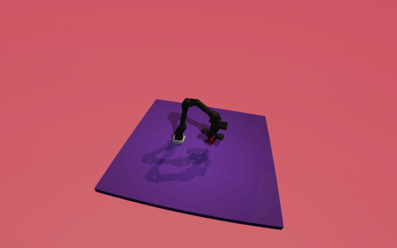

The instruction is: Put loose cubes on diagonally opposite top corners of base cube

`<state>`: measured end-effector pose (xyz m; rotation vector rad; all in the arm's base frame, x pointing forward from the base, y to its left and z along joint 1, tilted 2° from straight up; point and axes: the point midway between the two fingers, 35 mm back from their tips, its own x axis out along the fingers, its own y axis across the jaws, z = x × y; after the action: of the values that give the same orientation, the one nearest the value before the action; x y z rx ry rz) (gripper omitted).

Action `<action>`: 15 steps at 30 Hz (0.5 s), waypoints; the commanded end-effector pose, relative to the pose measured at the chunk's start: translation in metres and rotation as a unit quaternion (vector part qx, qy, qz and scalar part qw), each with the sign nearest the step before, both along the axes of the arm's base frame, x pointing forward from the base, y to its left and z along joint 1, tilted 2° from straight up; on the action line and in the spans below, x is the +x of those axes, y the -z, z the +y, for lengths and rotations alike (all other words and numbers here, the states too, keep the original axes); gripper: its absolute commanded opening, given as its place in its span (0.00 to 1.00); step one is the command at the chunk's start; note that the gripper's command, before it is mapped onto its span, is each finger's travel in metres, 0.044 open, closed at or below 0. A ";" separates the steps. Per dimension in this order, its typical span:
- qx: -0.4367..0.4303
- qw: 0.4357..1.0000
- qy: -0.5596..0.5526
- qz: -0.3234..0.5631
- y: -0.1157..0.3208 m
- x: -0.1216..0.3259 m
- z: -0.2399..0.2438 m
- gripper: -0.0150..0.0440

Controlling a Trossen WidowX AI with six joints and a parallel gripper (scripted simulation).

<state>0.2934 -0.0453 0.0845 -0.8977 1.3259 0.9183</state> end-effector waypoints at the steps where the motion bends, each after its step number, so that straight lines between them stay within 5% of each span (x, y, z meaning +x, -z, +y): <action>1: 0.002 1.000 -0.002 -0.002 -0.013 0.000 0.000 0.43; 15: 0.002 1.000 -0.002 -0.001 -0.053 -0.007 -0.001 0.43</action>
<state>0.2879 -0.0464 0.1316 -0.8987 1.3244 0.9165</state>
